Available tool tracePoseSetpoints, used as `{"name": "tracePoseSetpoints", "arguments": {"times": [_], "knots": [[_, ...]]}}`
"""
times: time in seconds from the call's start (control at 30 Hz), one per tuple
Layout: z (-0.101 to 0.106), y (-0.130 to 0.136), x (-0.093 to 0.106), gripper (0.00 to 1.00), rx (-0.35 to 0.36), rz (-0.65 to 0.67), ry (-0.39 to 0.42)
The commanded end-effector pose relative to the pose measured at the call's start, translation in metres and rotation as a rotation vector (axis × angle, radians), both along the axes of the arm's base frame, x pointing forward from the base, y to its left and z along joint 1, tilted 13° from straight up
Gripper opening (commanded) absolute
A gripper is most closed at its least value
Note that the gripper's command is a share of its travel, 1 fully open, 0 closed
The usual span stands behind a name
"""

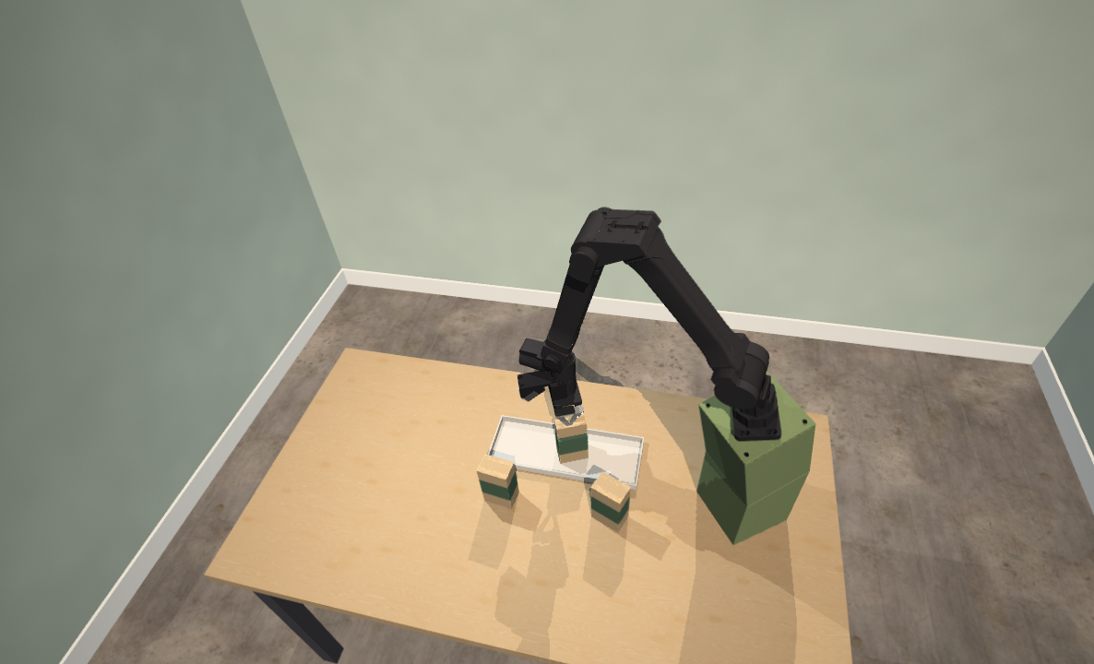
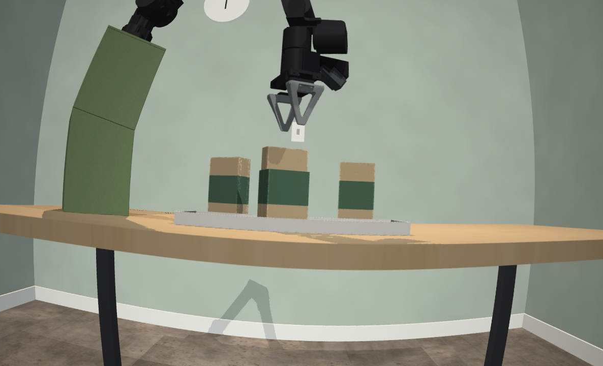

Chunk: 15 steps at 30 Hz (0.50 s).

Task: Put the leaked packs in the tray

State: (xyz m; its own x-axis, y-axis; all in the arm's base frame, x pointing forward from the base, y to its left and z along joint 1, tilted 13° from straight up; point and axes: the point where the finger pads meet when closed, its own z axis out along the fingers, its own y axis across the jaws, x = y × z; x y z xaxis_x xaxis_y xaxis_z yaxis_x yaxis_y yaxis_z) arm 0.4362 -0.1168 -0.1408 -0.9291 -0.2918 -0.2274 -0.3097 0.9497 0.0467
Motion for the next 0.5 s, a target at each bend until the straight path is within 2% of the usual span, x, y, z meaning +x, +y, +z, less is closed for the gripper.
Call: {"name": "tracePoseSetpoints", "arguments": {"times": [0.0,0.07,0.1,0.47], "knots": [[0.022,-0.008,-0.003,0.79,-0.002,0.001,-0.011],[0.022,-0.008,-0.003,0.79,-0.002,0.001,-0.011],[0.005,0.006,-0.010,0.79,0.011,0.027,0.027],[0.006,0.004,-0.007,0.79,0.006,0.019,0.015]]}}
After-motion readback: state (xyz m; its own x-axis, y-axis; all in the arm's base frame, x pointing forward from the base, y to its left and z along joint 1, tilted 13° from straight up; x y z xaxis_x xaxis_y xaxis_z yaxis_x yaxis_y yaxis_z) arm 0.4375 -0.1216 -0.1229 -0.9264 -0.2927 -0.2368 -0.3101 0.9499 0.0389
